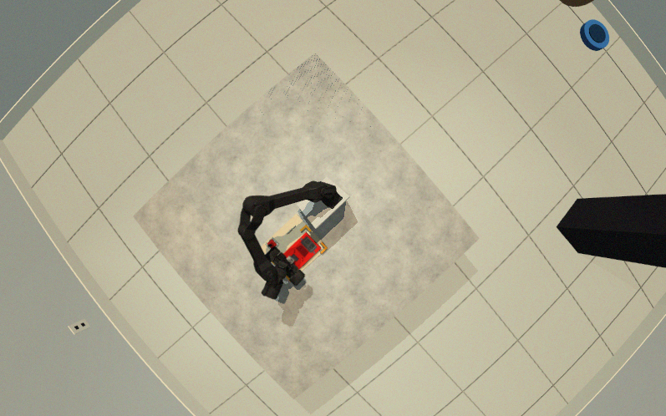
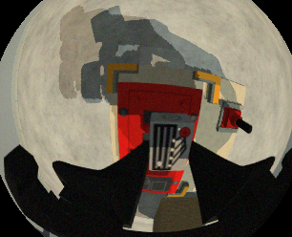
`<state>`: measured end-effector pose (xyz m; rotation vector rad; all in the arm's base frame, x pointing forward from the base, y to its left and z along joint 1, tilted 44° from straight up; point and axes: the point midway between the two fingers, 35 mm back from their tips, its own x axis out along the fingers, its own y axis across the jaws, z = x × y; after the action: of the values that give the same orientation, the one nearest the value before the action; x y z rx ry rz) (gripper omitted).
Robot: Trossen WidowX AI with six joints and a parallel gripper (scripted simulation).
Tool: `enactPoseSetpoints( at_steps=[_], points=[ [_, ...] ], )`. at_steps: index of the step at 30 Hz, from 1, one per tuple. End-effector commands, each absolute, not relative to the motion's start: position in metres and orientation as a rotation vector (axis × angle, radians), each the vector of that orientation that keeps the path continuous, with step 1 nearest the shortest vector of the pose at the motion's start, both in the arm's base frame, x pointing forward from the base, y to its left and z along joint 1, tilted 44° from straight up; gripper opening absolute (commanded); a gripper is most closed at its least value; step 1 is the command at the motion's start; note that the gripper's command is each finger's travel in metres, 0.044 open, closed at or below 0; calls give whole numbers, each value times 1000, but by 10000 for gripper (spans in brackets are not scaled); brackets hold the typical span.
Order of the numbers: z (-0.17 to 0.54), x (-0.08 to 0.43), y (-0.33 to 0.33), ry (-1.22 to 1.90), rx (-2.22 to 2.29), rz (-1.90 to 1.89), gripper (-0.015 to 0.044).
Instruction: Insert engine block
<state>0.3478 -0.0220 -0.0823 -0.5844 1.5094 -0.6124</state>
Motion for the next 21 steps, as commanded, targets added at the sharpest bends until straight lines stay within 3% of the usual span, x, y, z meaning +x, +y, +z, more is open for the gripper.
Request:
enactPoseSetpoints(
  at_steps=[1,3,9,21],
  points=[
    [-94,340,-18,1501,-547,-650,0],
    [-96,339,-18,1497,-541,-656,0],
    [-96,339,-18,1486,-519,-677,157],
    [-95,339,-18,1496,-538,-658,160]
  ],
)
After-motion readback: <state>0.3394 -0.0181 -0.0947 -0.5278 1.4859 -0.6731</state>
